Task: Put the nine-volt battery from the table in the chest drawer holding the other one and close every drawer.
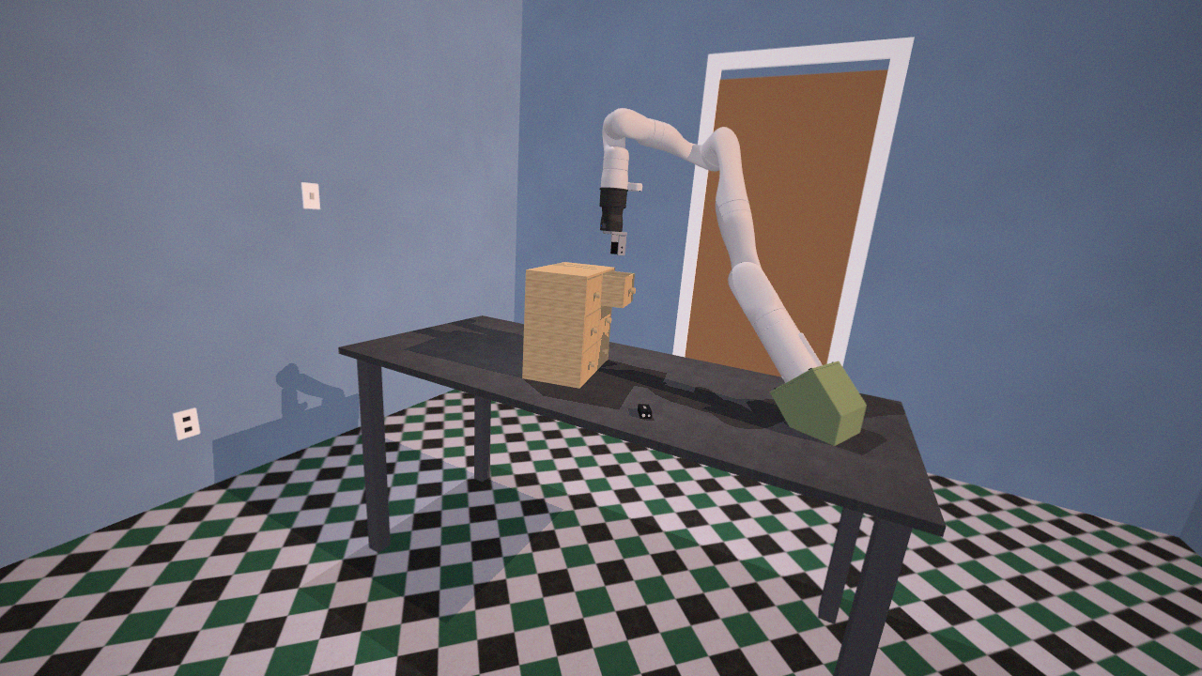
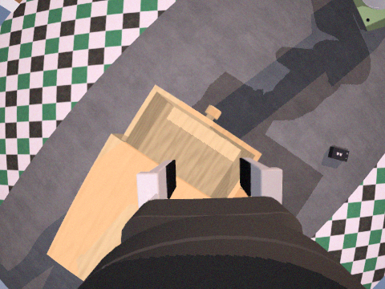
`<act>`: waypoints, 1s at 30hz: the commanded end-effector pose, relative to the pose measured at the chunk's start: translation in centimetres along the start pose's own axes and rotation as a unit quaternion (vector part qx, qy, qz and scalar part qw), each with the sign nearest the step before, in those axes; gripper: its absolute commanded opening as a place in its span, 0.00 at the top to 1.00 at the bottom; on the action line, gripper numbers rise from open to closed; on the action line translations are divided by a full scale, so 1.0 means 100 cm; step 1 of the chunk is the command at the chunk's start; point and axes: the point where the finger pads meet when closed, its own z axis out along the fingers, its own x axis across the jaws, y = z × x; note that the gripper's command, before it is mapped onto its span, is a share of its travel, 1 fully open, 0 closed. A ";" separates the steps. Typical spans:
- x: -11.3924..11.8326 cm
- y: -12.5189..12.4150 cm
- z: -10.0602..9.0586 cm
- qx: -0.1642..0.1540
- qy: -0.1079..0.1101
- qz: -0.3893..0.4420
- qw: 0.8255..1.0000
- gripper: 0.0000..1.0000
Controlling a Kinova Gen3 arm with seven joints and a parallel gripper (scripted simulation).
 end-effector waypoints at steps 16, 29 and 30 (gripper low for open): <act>0.000 0.000 -0.001 -0.001 0.000 0.002 1.000 0.00; 0.009 -0.012 -0.016 -0.001 -0.002 0.046 0.999 0.00; 0.009 -0.012 -0.016 -0.001 -0.002 0.046 0.999 0.00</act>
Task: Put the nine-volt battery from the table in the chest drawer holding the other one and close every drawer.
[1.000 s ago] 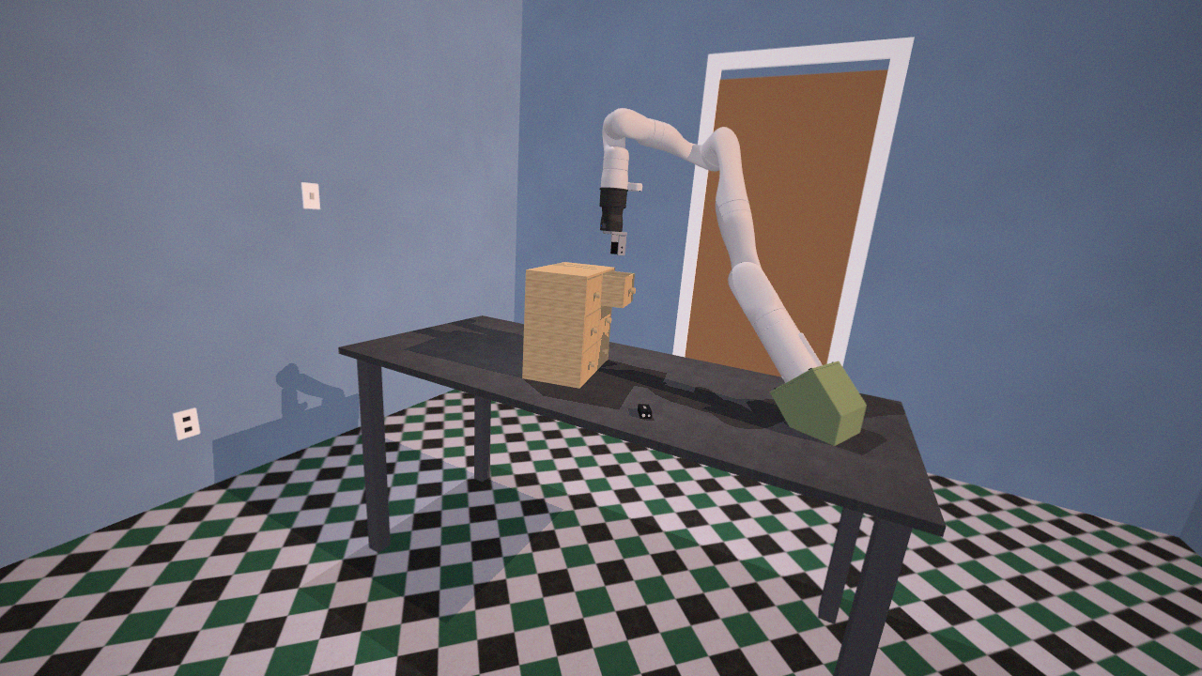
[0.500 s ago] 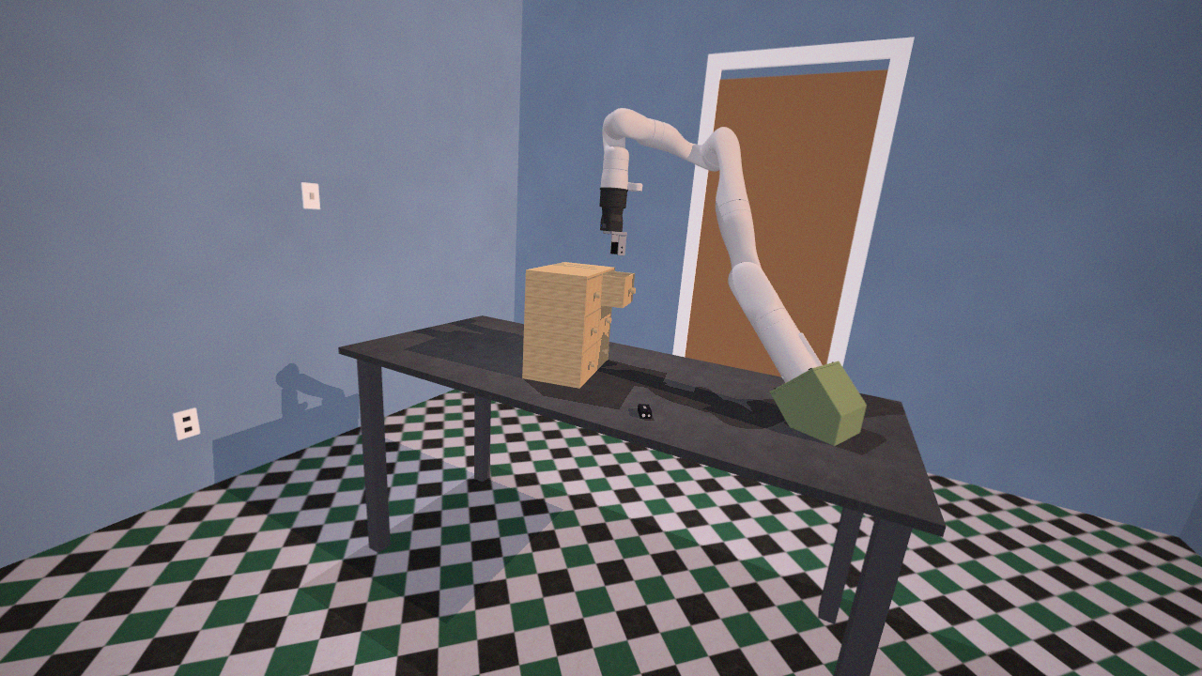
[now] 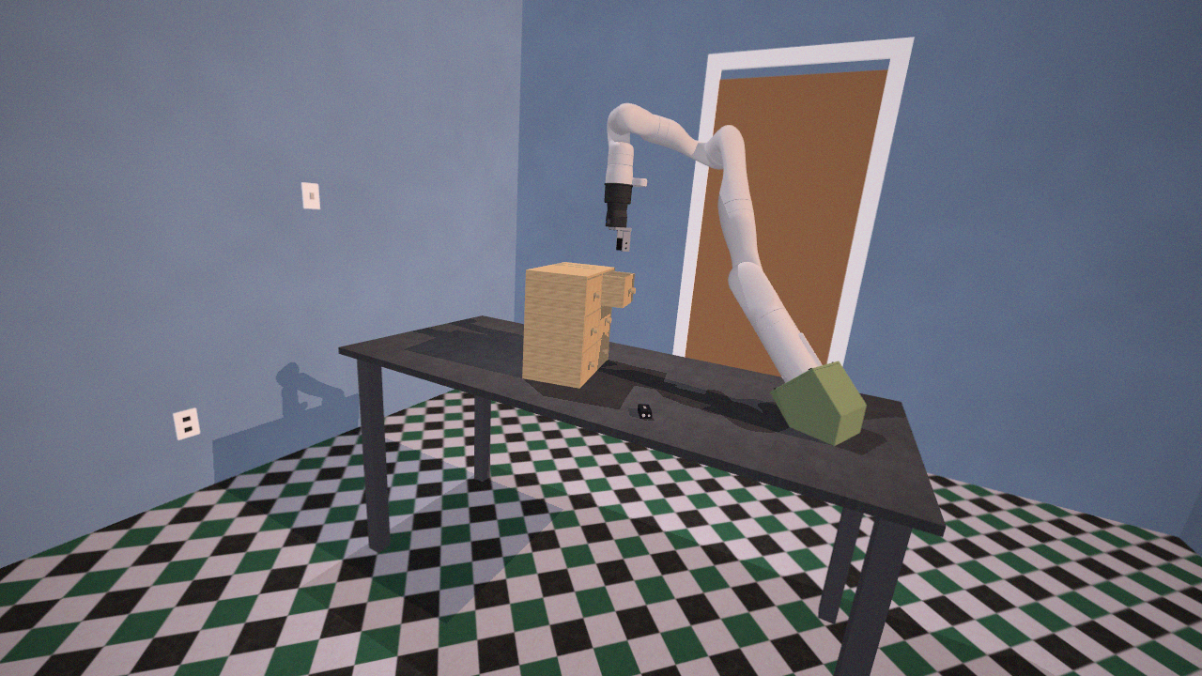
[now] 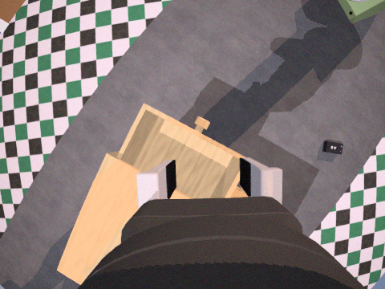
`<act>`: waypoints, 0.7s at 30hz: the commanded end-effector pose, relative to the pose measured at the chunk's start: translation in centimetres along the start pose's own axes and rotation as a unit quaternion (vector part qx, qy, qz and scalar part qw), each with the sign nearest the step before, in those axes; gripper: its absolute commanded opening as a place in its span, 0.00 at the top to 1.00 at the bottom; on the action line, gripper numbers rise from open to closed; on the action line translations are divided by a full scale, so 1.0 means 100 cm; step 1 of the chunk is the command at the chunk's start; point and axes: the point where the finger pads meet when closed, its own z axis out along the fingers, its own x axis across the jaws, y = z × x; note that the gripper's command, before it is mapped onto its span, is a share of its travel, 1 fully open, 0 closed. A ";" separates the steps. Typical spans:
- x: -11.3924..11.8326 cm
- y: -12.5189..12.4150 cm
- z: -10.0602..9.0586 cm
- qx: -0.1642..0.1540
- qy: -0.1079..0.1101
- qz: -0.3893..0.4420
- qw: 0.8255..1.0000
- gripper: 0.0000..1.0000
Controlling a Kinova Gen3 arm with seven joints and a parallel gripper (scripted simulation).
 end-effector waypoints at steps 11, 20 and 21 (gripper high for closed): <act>0.016 -0.028 -0.034 -0.003 -0.006 0.098 0.995 0.00; 0.028 -0.049 -0.057 -0.004 -0.009 0.168 0.986 0.00; 0.030 -0.051 -0.060 -0.004 -0.009 0.178 0.984 0.00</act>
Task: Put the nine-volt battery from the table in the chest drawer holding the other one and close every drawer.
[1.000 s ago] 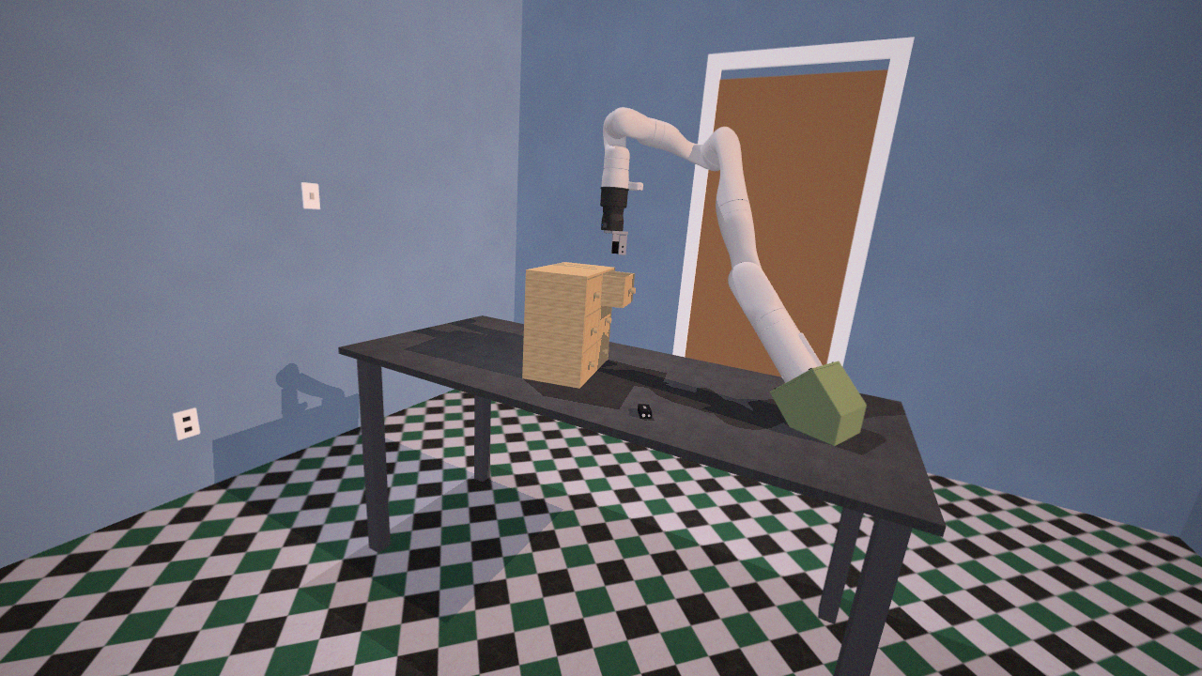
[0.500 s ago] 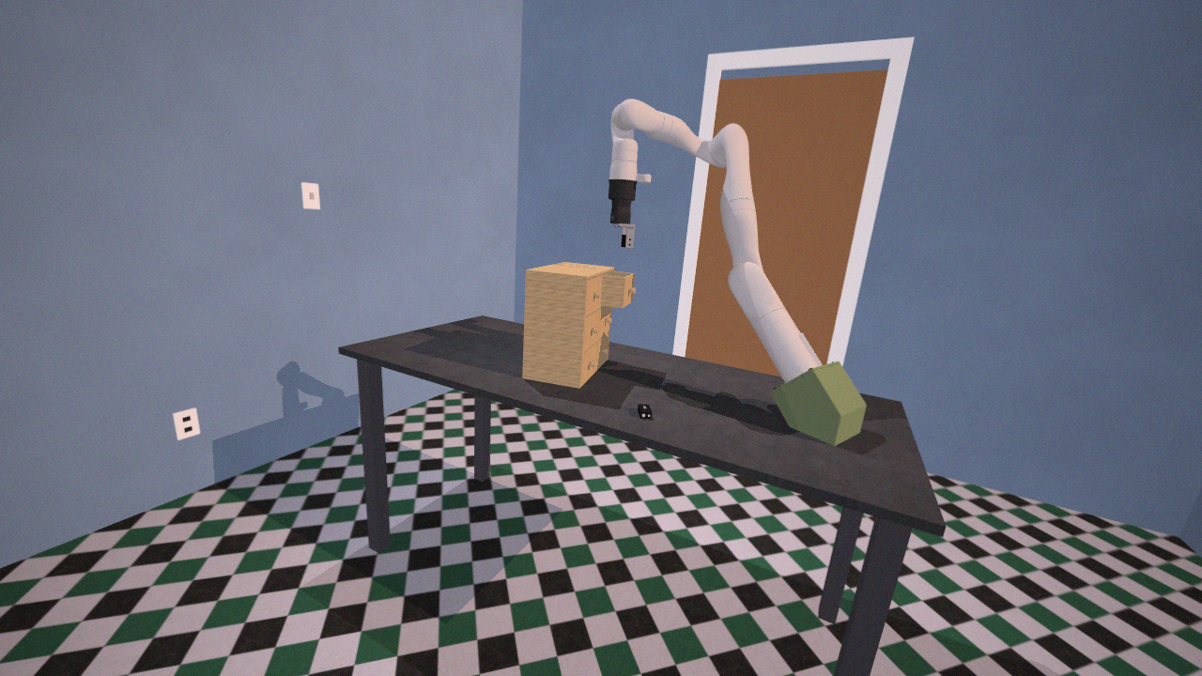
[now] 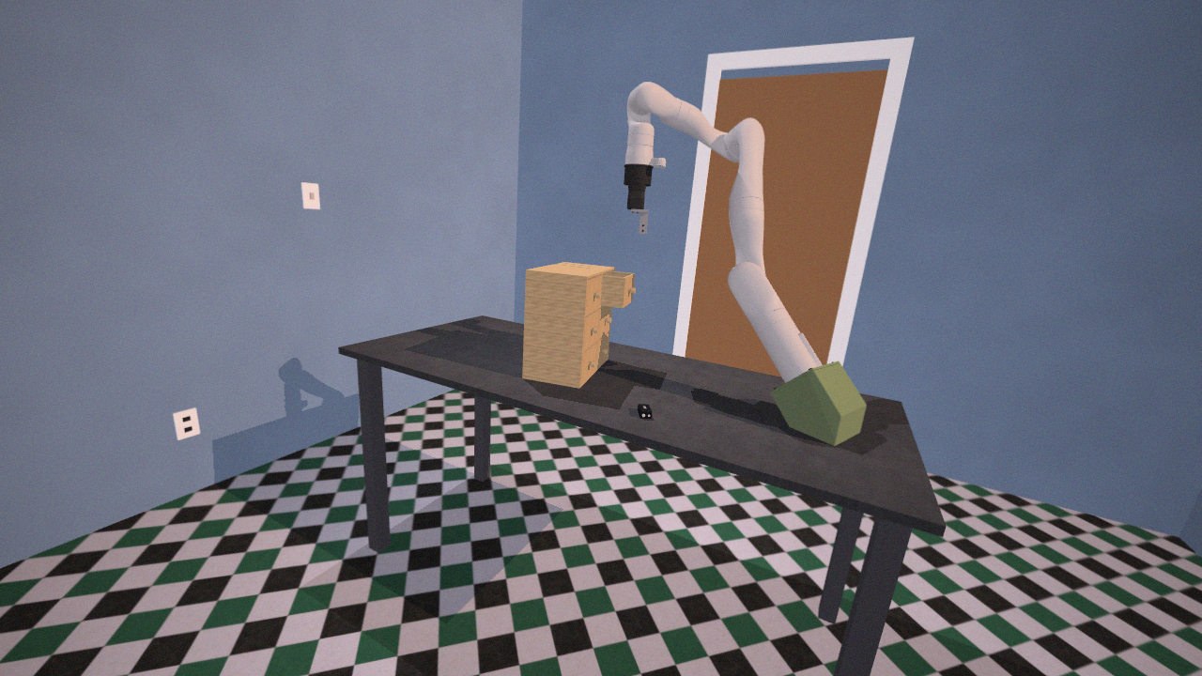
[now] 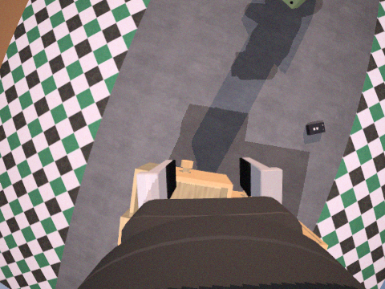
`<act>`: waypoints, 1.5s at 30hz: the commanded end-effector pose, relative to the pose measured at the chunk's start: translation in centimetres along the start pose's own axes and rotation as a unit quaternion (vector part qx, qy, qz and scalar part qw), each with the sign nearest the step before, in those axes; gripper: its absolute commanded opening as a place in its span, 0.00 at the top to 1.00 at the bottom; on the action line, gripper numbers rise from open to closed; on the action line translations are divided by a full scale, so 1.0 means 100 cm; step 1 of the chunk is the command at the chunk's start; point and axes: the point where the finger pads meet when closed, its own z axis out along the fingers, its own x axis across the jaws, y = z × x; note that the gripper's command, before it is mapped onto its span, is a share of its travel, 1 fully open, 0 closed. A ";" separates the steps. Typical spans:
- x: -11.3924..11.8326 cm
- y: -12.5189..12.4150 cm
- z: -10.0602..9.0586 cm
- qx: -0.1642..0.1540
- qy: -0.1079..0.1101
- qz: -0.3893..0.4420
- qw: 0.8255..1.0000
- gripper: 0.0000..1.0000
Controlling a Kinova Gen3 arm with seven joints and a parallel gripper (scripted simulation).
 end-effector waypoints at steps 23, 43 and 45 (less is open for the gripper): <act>0.005 -0.032 -0.035 -0.008 -0.007 0.096 0.995 0.00; 0.005 -0.032 -0.035 -0.008 -0.007 0.096 0.995 0.00; 0.005 -0.032 -0.035 -0.008 -0.007 0.096 0.995 0.00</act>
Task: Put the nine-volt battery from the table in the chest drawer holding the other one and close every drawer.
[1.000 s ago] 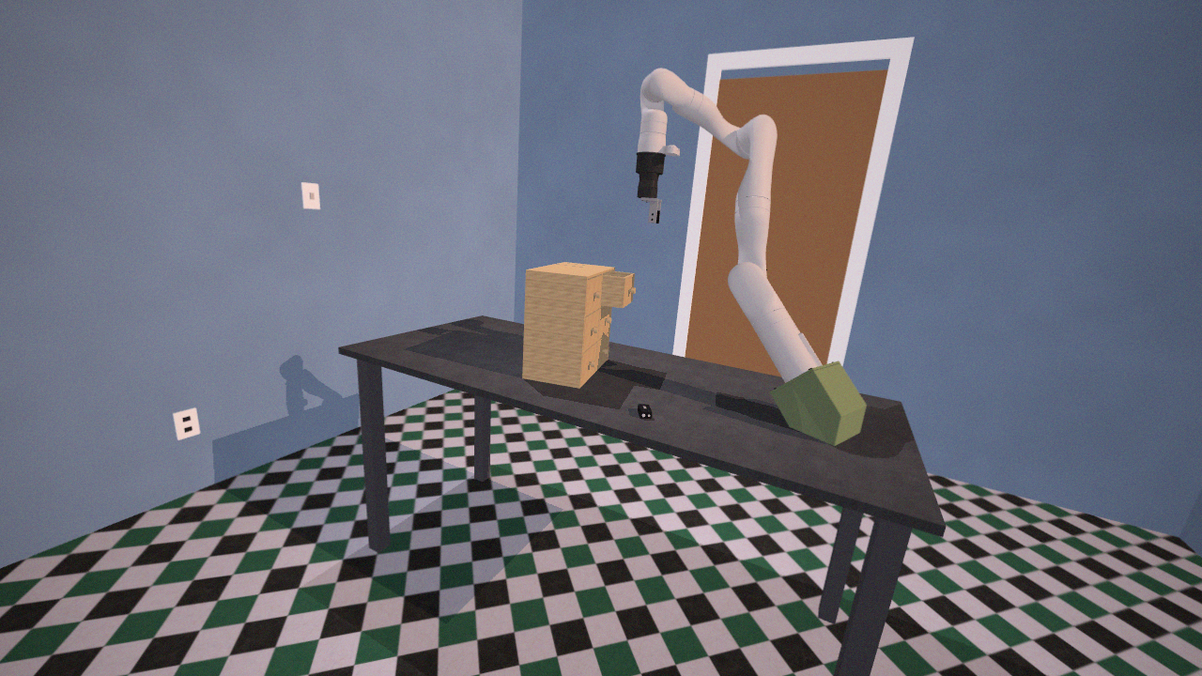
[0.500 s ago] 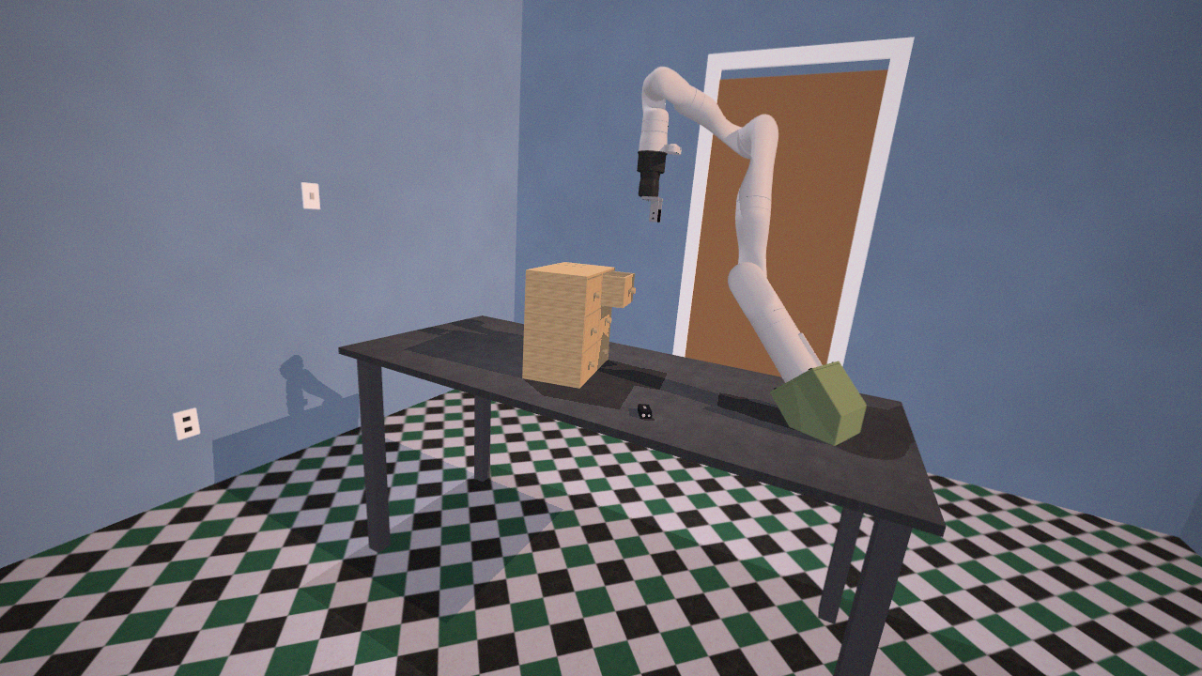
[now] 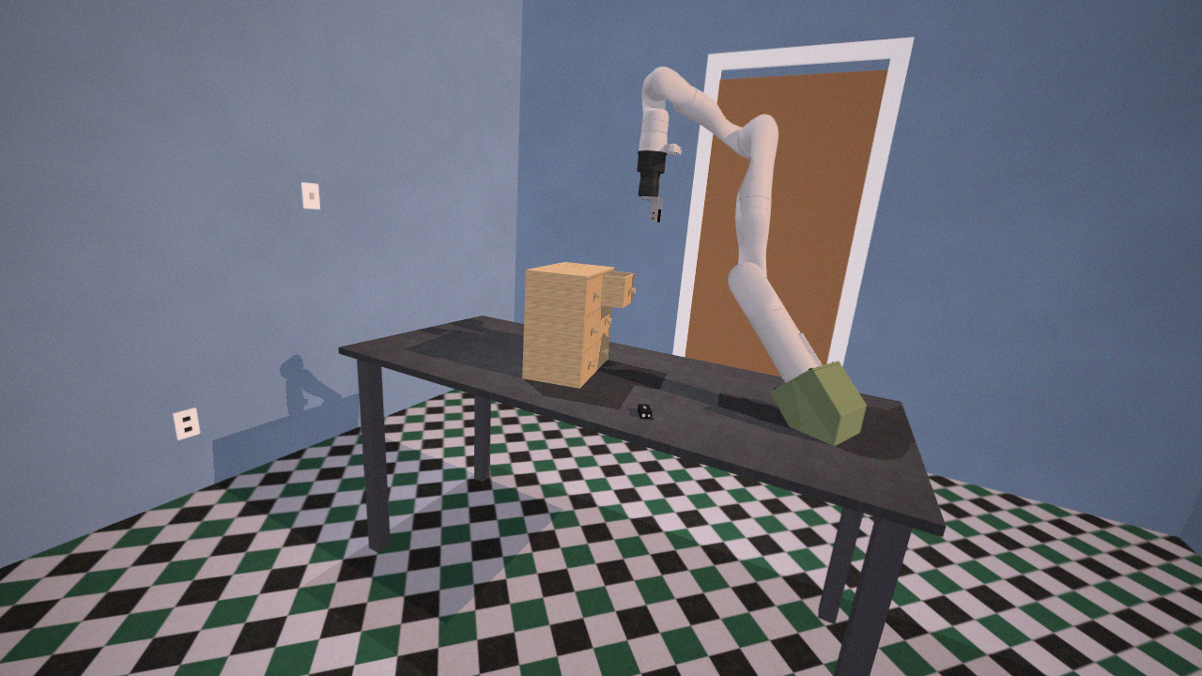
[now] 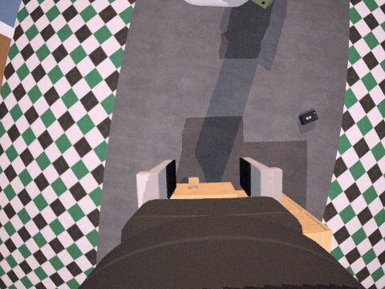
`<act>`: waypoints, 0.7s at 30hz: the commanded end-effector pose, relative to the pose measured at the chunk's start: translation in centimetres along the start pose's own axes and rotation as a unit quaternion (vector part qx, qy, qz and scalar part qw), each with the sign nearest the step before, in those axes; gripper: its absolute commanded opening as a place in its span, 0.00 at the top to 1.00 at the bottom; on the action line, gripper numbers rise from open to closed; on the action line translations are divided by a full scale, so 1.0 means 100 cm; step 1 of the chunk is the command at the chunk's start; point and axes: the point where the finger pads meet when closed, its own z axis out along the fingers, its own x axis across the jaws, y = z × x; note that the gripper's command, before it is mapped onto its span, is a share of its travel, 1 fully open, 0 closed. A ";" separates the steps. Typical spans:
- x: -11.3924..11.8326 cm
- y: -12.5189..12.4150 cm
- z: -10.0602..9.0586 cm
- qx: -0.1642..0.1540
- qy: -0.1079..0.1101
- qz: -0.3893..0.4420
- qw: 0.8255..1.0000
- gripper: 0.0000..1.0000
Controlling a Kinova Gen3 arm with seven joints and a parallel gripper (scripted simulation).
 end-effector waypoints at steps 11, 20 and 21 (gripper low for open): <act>0.000 0.000 0.000 -0.001 0.000 0.000 1.000 0.00; 0.000 0.000 0.000 -0.001 0.000 0.000 1.000 0.00; 0.000 0.000 0.000 -0.001 0.000 0.000 1.000 0.00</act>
